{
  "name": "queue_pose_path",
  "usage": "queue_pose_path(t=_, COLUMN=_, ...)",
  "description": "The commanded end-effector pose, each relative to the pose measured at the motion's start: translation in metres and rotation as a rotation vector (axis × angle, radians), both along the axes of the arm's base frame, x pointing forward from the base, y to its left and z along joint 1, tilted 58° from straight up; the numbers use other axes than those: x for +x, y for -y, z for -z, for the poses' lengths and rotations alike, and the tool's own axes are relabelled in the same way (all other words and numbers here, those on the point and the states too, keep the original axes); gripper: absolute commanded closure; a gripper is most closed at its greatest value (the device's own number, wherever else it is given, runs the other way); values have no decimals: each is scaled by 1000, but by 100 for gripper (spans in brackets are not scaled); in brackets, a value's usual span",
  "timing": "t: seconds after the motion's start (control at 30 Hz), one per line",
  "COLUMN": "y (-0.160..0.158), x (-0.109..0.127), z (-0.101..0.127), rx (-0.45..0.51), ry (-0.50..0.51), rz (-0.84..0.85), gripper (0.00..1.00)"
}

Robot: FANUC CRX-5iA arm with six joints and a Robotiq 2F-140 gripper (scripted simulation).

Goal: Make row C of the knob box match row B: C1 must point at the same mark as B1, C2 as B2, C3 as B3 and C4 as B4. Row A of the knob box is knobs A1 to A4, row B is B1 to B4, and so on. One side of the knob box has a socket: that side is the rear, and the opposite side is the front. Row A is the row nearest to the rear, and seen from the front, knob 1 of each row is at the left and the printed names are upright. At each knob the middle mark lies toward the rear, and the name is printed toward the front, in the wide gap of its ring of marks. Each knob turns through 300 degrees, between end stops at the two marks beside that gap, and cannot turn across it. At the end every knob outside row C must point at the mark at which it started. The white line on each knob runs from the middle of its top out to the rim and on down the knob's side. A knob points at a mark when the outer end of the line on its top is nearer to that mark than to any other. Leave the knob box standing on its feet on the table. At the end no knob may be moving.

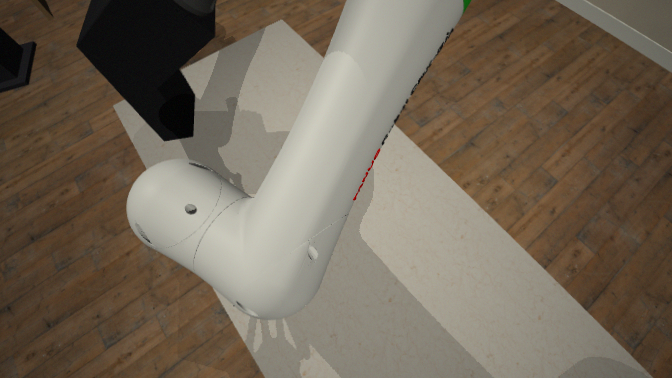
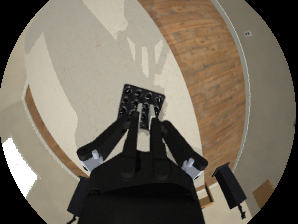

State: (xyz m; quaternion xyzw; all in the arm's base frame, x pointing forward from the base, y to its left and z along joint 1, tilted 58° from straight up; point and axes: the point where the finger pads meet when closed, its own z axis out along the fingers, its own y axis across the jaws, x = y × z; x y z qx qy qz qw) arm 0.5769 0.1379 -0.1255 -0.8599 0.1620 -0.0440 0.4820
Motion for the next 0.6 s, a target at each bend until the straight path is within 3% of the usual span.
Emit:
queue_pose_path(t=0.0, y=0, x=0, z=0, rx=0, ry=0, rz=0, gripper=88)
queue_pose_path(t=0.57, y=-5, x=1, z=3, rx=0, ry=0, rz=0, gripper=88)
